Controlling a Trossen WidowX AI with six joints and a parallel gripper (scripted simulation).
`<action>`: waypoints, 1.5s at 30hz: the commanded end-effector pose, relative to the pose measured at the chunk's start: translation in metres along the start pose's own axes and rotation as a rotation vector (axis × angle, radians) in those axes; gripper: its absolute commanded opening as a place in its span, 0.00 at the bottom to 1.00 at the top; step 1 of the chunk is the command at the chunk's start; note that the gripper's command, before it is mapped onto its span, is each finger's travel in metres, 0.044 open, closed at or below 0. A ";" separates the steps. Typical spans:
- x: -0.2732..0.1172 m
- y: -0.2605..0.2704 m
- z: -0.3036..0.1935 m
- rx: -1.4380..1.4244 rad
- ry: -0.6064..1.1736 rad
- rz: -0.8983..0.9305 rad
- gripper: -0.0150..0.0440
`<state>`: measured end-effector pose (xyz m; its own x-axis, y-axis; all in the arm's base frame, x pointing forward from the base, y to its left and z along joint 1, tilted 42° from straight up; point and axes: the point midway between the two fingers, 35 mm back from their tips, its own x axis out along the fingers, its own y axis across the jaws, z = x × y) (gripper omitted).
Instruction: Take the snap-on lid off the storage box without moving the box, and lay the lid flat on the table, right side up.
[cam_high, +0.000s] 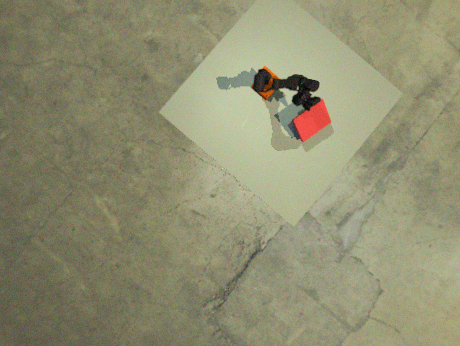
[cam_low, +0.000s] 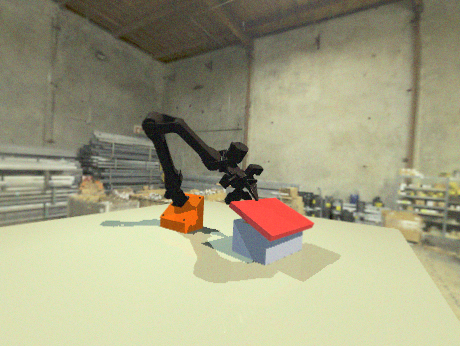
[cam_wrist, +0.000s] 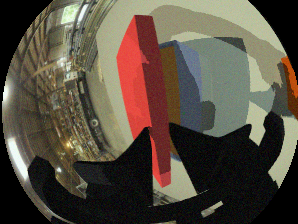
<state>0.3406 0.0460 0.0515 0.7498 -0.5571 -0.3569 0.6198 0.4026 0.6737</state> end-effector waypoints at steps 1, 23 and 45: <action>-0.003 0.010 0.001 0.015 0.000 0.011 0.25; -0.015 0.037 0.001 0.016 0.000 0.011 0.25; -0.034 0.059 0.002 0.016 0.001 0.011 0.25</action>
<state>0.3507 0.0834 0.0975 0.7504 -0.5563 -0.3569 0.6192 0.4029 0.6739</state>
